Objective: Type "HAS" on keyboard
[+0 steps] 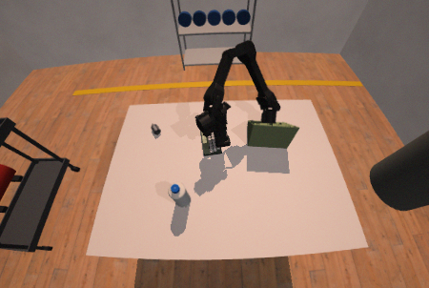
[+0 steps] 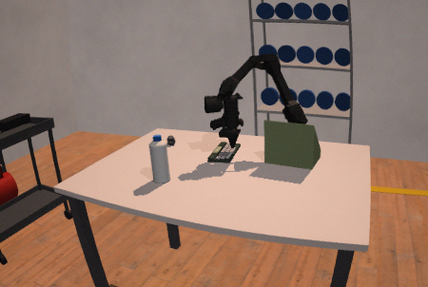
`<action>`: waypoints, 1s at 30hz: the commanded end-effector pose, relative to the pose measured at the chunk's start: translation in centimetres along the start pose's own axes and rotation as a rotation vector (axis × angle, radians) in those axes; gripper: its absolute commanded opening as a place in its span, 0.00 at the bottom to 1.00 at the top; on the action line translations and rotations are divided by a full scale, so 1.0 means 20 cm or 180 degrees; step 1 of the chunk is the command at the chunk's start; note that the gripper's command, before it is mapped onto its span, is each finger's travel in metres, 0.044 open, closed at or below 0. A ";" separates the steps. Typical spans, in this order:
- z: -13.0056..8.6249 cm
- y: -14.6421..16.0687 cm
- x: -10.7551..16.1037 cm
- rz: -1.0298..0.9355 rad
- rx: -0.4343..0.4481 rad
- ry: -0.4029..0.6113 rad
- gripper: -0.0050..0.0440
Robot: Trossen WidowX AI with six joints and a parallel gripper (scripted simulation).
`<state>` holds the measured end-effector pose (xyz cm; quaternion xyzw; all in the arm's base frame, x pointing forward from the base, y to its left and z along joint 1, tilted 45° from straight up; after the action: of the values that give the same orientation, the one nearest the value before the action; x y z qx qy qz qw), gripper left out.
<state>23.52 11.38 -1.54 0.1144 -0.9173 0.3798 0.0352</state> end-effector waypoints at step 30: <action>0.08 -0.36 -0.07 0.0034 0.0009 -0.0002 0.00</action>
<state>26.63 5.97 2.33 0.1083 -0.9178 0.3806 0.0321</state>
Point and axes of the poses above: the point midway between the two fingers, 35 mm back from their tips, its own z axis out along the fingers, its own y axis across the jaws, x = y × z, the point moved 7 cm from there along -z, back along the fingers, and after that the axes turned 2 degrees about z, right-handed, at the moved point
